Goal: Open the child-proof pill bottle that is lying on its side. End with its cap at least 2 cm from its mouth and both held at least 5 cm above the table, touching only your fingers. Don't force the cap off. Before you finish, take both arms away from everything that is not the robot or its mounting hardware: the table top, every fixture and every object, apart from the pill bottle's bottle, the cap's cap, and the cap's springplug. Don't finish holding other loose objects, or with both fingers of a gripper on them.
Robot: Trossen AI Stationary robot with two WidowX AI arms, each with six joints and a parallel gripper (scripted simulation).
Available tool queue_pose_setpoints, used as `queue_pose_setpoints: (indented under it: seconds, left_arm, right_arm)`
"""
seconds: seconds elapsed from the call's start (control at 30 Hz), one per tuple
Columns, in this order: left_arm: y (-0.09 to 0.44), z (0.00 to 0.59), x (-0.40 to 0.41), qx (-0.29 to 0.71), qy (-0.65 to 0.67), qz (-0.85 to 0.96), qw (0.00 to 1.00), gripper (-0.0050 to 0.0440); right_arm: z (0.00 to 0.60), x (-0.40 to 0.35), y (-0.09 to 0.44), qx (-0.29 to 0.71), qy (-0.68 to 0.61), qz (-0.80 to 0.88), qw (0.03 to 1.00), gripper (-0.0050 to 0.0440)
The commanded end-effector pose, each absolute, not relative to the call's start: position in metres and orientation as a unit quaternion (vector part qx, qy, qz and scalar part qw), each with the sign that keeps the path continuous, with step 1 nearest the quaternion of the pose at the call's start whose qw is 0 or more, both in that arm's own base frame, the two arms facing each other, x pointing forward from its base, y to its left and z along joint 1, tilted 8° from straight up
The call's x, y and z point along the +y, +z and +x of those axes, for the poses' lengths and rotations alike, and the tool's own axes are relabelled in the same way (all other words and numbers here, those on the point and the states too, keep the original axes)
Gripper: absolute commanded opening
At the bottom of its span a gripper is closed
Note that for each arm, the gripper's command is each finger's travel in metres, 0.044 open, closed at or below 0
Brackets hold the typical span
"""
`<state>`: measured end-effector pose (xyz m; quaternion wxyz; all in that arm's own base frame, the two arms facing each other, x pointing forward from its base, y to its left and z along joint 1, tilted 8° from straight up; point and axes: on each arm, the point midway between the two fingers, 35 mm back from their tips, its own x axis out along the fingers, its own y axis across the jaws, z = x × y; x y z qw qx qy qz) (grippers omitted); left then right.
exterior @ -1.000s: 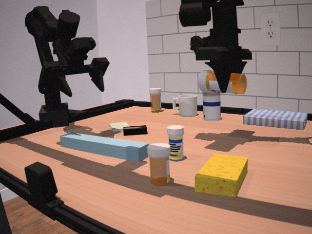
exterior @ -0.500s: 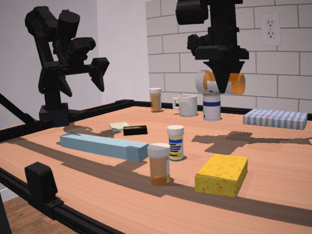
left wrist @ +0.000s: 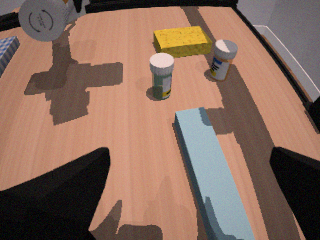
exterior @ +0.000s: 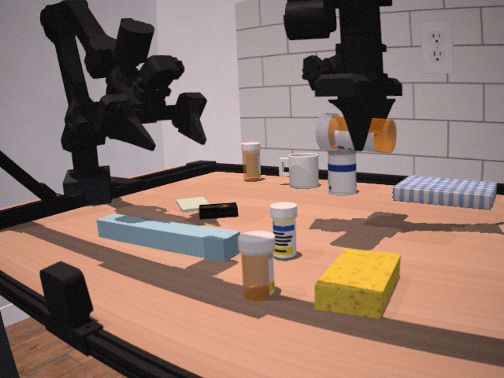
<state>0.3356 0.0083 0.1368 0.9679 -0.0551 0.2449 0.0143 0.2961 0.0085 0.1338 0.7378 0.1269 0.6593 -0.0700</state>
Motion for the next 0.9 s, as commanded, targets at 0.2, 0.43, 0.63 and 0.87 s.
queue_pose_setpoints:
  seconds: [0.2,0.43,0.63,0.87]
  left_arm:
    - [0.142,0.39,0.05,0.149,0.041,-0.069,0.986,0.044]
    - [0.141,0.411,0.08,0.089,0.057,-0.069,0.992,0.044]
    - [0.135,0.422,0.112,0.028,0.073,-0.061,0.995,0.044]
    - [0.129,0.423,0.137,-0.021,0.086,-0.049,0.995,0.044]
  right_arm:
    - [0.296,0.008,0.134,0.659,-0.069,0.124,0.739,0.0]
    - [0.296,0.008,0.134,0.659,-0.069,0.124,0.739,0.0]
    - [0.296,0.008,0.134,0.659,-0.069,0.124,0.739,0.0]
    - [0.296,0.008,0.134,0.659,-0.069,0.124,0.739,0.0]
